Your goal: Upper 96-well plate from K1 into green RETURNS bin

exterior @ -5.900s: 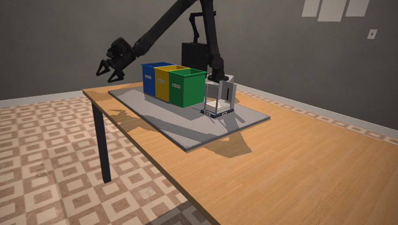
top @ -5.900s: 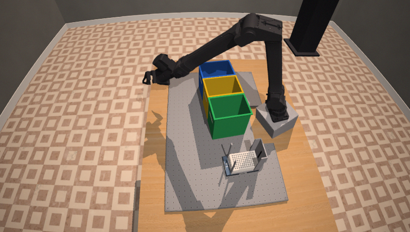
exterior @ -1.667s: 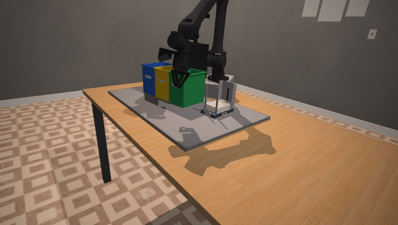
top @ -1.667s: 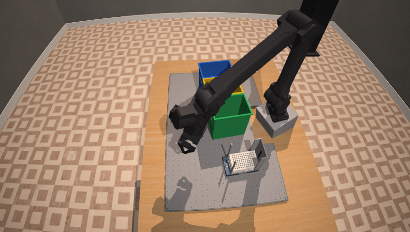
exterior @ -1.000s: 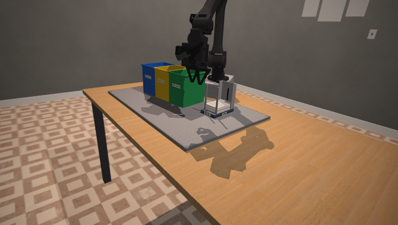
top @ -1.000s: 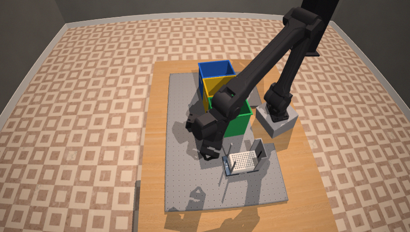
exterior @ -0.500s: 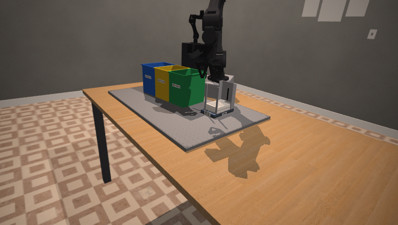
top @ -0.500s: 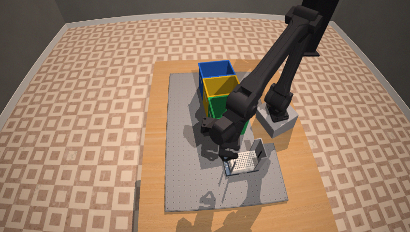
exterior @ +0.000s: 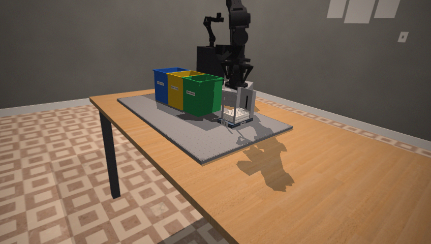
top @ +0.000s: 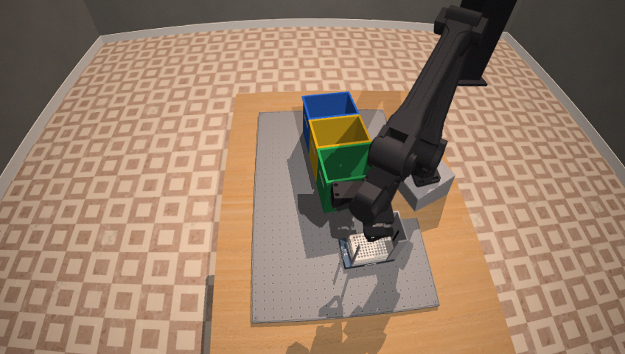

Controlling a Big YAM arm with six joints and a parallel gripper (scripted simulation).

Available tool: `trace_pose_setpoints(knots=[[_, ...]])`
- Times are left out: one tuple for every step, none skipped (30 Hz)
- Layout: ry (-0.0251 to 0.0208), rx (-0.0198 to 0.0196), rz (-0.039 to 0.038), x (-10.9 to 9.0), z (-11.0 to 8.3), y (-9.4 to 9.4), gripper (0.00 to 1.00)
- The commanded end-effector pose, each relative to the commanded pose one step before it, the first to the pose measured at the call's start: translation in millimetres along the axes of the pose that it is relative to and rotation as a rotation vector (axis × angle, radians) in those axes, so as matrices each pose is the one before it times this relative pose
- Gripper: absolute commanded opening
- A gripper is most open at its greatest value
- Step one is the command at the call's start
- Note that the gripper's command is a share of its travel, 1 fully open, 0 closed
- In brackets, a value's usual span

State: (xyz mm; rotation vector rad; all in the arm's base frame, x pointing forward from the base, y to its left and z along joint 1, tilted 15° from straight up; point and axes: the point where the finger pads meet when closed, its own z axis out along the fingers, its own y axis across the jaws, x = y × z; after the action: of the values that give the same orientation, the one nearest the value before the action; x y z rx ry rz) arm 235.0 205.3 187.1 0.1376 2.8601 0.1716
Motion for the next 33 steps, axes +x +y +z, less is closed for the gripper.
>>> trace_pose_setpoints(knots=[[-0.00492,-0.00864,-0.0069,16.88,-12.12,-2.35,1.0],[0.01077,0.00961,-0.03012,4.59,-1.48,-1.3,1.0],[-0.00071,-0.00433,-0.04968,-0.34,-7.82,3.68,1.0],[-0.00542,-0.00941,-0.02668,-2.28,-10.32,5.35,1.0],[0.02995,0.03245,-0.00801,17.23,13.7,-11.53,1.0],[0.00015,0.00007,0.022,4.72,-1.23,-0.81,1.0],[0.00015,0.00007,0.0,4.69,-1.23,-0.92,1.0],[0.00012,0.00005,0.0,3.76,-0.99,-0.73,1.0],[0.0,0.0,0.0,0.0,0.0,0.0,1.0],[0.0,0.0,0.0,0.0,0.0,0.0,1.0],[-0.0101,-0.01273,0.00238,-4.27,-5.97,4.09,1.0],[-0.00588,-0.00405,0.00959,-3.86,-2.65,0.37,1.0],[0.0003,-0.00369,-0.00774,-2.86,2.02,3.67,1.0],[0.0,0.0,0.0,0.0,0.0,0.0,1.0],[0.0,0.0,0.0,0.0,0.0,0.0,1.0],[0.0,0.0,0.0,0.0,0.0,0.0,1.0],[0.0,0.0,0.0,0.0,0.0,0.0,1.0],[0.0,0.0,0.0,0.0,0.0,0.0,1.0],[0.0,0.0,0.0,0.0,0.0,0.0,1.0],[0.0,0.0,0.0,0.0,0.0,0.0,1.0],[0.0,0.0,0.0,0.0,0.0,0.0,1.0],[0.01253,0.02521,0.01848,4.1,13.62,-8.49,1.0],[0.00225,0.00286,-0.0005,-0.3,3.69,1.0,1.0],[0.00114,0.00003,-0.00011,0.16,1.86,0.09,1.0],[0.00028,-0.0002,0.0,0.07,1.67,0.02,1.0],[0.0,0.0,0.0,0.0,0.0,0.0,1.0],[0.0,0.0,0.0,0.0,0.0,0.0,1.0],[0.00107,-0.00275,-0.01408,2.19,1.31,2.04,1.0],[-0.00003,0.00052,-0.00137,-0.48,1.76,-0.51,1.0],[-0.00012,0.00081,0.00015,-0.71,1.8,-0.73,1.0],[-0.00012,0.0008,0.00013,-0.7,1.8,-0.73,1.0],[0.00015,-0.00002,-0.00309,-0.04,1.69,-0.08,1.0],[0.00018,-0.00013,-0.00353,0.05,1.67,0.0,1.0]])
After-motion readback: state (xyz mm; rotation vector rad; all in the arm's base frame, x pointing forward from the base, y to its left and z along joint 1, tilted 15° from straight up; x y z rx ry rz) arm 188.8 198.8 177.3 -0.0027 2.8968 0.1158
